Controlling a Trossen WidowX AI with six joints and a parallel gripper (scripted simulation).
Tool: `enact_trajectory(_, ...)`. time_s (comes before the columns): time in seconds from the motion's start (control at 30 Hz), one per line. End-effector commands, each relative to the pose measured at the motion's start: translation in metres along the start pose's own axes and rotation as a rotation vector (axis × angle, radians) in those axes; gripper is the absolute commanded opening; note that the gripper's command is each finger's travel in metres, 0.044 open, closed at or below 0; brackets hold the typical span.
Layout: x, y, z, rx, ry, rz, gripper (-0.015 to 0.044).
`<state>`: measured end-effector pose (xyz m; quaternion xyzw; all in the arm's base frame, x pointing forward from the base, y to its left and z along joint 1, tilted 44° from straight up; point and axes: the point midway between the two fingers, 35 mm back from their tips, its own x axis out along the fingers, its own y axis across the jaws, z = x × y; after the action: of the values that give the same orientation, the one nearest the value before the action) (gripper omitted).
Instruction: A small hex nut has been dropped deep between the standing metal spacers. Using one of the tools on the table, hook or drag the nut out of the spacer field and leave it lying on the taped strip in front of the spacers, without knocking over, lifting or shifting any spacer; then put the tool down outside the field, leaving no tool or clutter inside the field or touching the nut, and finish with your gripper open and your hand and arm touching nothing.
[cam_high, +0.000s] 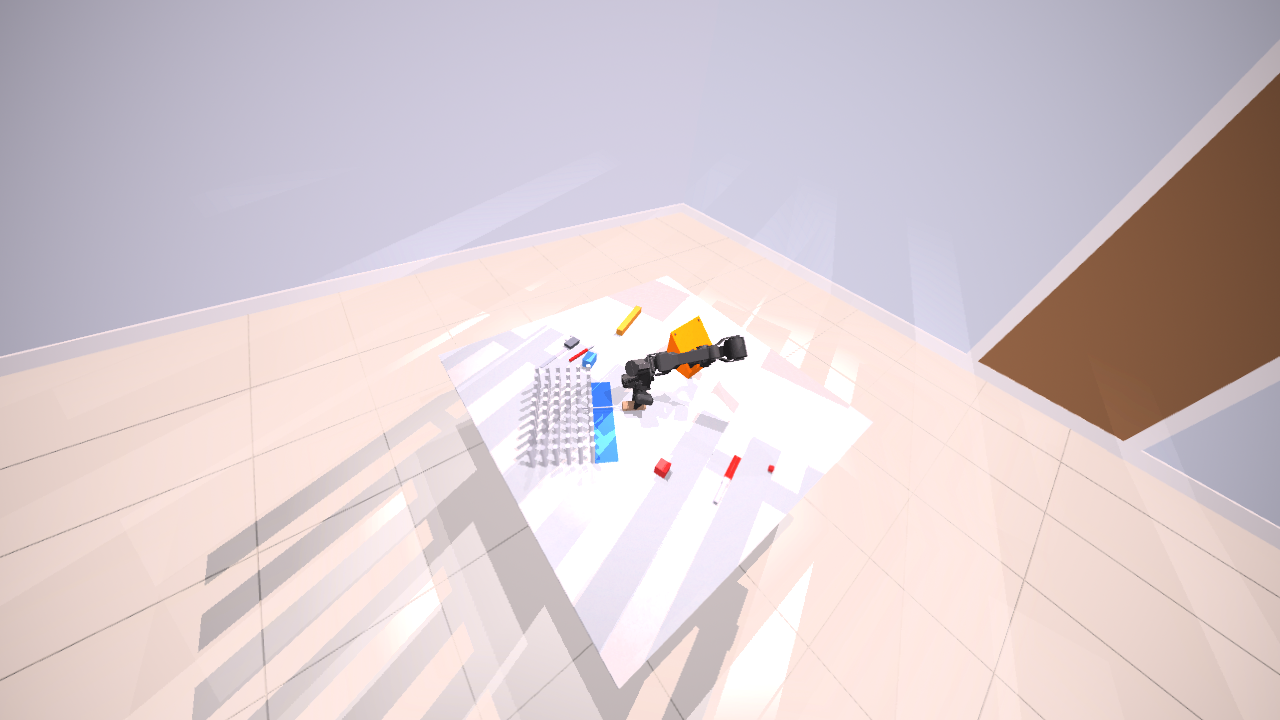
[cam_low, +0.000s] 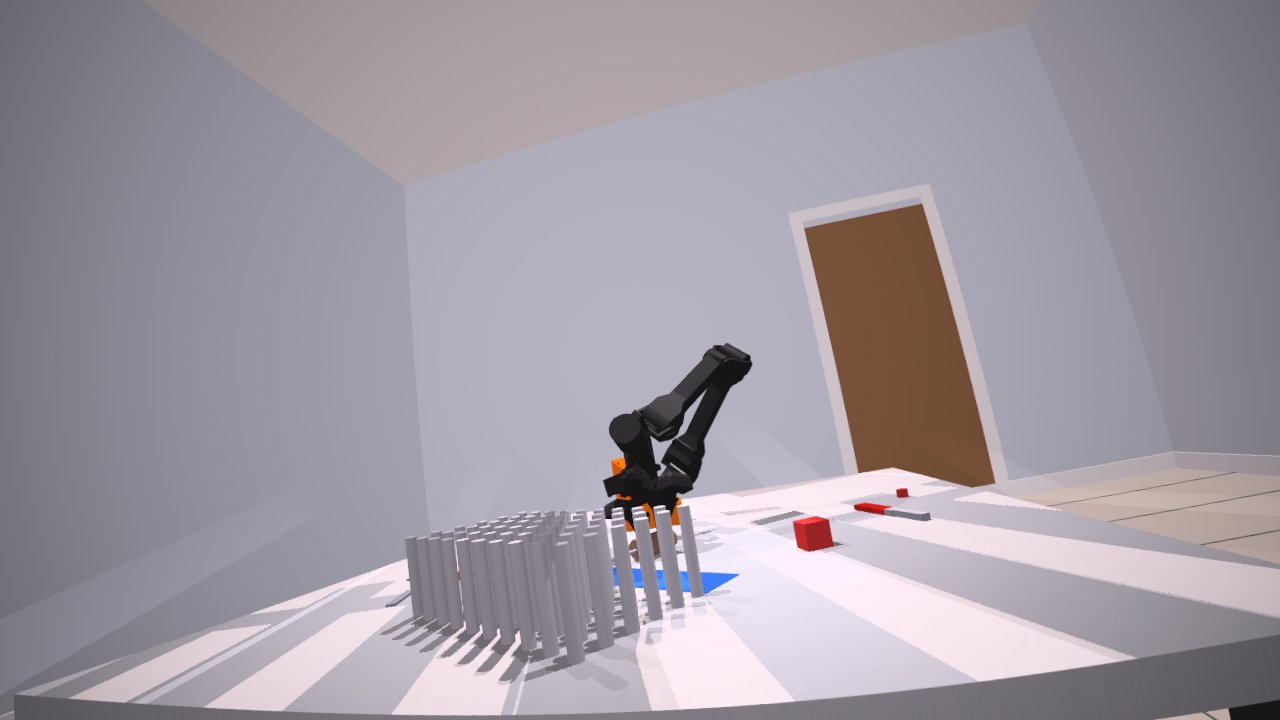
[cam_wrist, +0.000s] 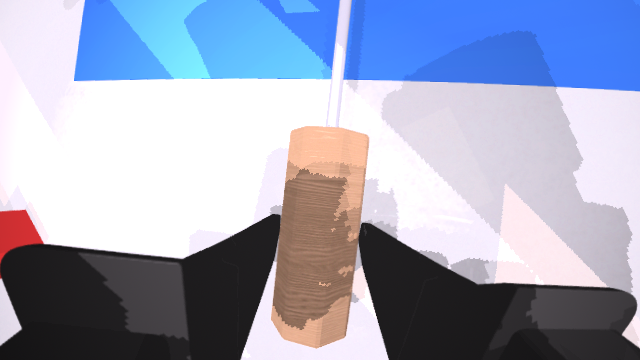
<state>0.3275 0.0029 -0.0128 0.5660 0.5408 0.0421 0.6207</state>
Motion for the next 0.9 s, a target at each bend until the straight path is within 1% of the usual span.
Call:
enact_trajectory(0.0,-0.001,0.000,-0.003,0.000,-0.004,-0.002,0.0000)
enact_trajectory(0.87,-0.006,0.000,-0.018,0.001,-0.004,-0.001,0.0000)
